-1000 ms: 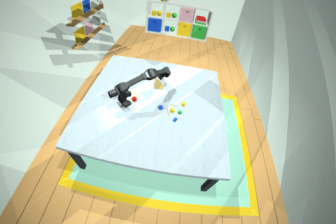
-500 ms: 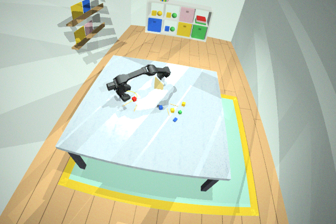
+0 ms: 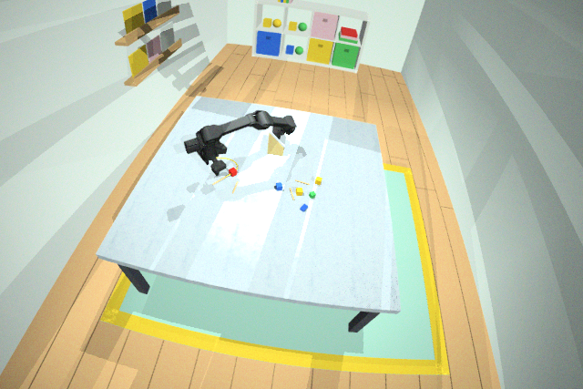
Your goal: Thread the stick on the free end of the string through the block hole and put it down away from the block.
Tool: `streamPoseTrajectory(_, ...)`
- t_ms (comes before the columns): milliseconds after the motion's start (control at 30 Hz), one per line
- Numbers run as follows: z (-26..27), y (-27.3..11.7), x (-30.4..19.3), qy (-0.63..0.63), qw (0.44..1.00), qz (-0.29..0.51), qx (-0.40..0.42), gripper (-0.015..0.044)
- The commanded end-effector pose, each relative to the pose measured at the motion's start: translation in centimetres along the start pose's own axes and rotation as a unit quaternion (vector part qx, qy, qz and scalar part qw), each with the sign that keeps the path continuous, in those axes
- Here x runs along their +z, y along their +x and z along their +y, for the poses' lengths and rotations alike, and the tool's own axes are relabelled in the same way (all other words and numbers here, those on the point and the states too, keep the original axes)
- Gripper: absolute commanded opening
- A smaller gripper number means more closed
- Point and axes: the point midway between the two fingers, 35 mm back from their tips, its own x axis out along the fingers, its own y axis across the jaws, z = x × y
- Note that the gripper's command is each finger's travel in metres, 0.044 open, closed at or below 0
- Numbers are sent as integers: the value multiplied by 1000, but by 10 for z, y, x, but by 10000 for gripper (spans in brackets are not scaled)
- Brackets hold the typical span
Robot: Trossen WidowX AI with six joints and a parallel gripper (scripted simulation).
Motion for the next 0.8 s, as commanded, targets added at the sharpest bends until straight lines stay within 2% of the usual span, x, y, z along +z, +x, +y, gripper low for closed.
streamPoseTrajectory(0,-2,-8,-1,-4,1000,5,2,440)
streamPoseTrajectory(767,-1,-6,-1,-2,1000,6,0,440)
